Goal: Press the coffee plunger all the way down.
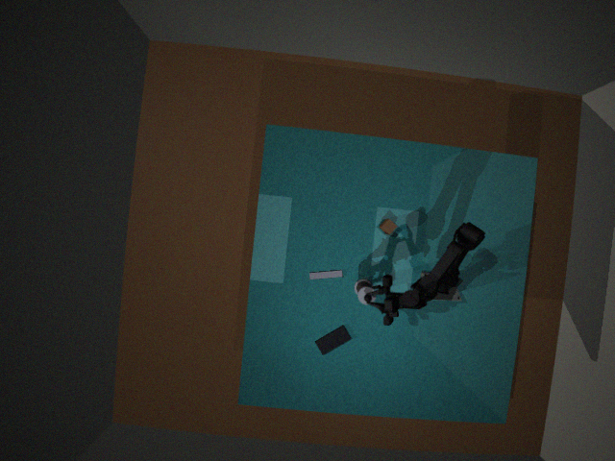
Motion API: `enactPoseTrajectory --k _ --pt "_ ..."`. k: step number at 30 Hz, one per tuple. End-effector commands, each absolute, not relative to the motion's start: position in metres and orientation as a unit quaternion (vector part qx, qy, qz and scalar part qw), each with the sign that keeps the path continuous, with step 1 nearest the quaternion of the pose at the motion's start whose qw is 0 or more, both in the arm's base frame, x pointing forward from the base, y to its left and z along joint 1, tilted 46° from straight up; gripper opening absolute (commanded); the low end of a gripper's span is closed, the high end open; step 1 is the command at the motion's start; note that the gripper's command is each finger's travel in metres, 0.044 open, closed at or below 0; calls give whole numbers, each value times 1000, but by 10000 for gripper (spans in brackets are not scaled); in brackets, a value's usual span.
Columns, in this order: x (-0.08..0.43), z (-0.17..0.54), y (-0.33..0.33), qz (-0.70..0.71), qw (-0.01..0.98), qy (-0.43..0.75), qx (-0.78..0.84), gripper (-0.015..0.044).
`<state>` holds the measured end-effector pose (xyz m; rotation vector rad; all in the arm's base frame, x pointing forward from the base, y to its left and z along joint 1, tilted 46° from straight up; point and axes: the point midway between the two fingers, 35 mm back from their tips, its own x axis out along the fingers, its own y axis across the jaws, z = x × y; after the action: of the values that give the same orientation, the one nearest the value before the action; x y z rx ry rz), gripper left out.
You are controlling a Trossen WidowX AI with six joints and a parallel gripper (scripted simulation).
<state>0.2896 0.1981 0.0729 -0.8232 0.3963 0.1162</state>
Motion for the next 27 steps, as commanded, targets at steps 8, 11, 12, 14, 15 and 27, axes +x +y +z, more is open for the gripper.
enactPoseTrajectory --k 8,11,12,14,15,27 --pt "291 66 193 48 889 201 -408 129" --pt "291 66 193 48 889 201 -408 129" --pt "291 66 193 48 889 201 -408 129" --pt "291 66 193 48 889 201 -408 129" --pt "291 66 193 48 889 201 -408 129" --pt "292 65 195 48 889 201 -408 129"
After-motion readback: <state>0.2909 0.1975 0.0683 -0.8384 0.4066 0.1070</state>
